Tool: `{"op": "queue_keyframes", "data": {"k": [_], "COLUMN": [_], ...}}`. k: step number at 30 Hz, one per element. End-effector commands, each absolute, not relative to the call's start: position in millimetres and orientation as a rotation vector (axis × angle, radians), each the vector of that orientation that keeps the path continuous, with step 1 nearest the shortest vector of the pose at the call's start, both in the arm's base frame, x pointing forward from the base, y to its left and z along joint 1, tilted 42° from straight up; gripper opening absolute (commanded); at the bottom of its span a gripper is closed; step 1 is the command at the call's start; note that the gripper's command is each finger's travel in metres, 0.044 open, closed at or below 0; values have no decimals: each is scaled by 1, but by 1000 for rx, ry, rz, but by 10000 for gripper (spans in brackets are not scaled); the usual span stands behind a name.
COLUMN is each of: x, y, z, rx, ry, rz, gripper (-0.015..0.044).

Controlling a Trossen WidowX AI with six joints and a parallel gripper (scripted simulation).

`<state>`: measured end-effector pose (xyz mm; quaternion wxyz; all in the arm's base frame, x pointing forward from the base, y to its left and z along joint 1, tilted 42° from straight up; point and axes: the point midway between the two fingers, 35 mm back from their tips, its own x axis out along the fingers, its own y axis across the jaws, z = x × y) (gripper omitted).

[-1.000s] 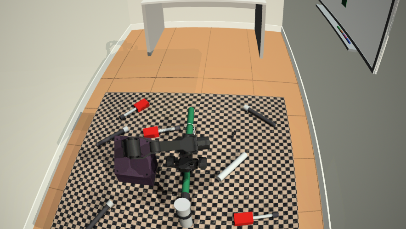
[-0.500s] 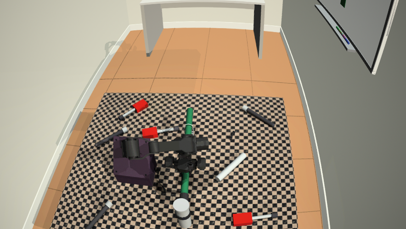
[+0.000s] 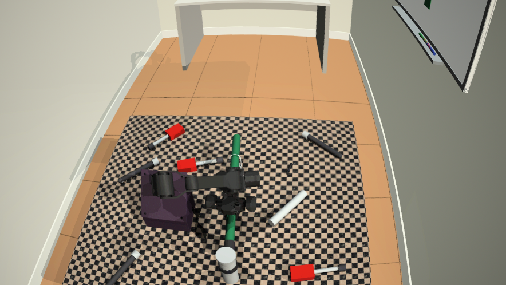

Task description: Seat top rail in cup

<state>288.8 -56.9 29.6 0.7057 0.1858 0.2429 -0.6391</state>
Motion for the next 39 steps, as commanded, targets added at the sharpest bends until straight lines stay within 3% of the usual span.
{"op": "queue_keyframes", "data": {"k": [1, 39], "x": [289, 294], "y": [-57, -70], "z": [30, 50], "rx": [413, 412], "ry": [540, 539], "rz": [-1420, -1421], "gripper": [0, 0]}}
